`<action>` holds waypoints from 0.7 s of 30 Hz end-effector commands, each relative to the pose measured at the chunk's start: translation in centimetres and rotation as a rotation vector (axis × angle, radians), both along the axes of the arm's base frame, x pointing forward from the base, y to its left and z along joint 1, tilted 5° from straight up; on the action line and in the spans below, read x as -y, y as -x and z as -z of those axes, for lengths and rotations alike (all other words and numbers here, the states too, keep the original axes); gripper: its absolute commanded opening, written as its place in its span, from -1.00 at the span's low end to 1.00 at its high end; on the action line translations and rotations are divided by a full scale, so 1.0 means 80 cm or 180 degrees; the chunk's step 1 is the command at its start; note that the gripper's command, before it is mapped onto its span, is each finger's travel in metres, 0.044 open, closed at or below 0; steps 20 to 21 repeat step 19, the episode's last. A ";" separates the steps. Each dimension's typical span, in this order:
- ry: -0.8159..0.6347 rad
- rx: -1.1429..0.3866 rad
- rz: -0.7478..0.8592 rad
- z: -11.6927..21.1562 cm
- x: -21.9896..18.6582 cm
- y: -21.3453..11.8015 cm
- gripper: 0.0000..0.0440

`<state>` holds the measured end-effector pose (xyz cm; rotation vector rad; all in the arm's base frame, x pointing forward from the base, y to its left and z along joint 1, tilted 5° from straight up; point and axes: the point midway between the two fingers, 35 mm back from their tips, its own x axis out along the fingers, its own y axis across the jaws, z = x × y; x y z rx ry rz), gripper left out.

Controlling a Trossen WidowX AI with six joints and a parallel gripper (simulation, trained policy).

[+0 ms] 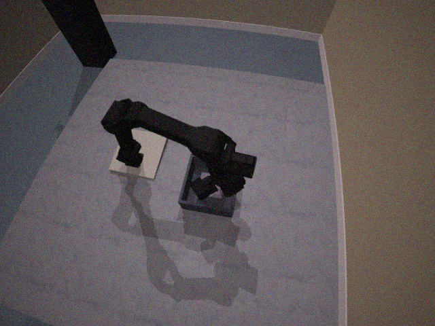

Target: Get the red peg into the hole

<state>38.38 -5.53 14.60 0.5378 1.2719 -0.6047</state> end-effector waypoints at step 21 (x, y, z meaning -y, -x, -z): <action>-0.0266 -0.0314 0.0305 -0.052 -0.023 -0.043 0.04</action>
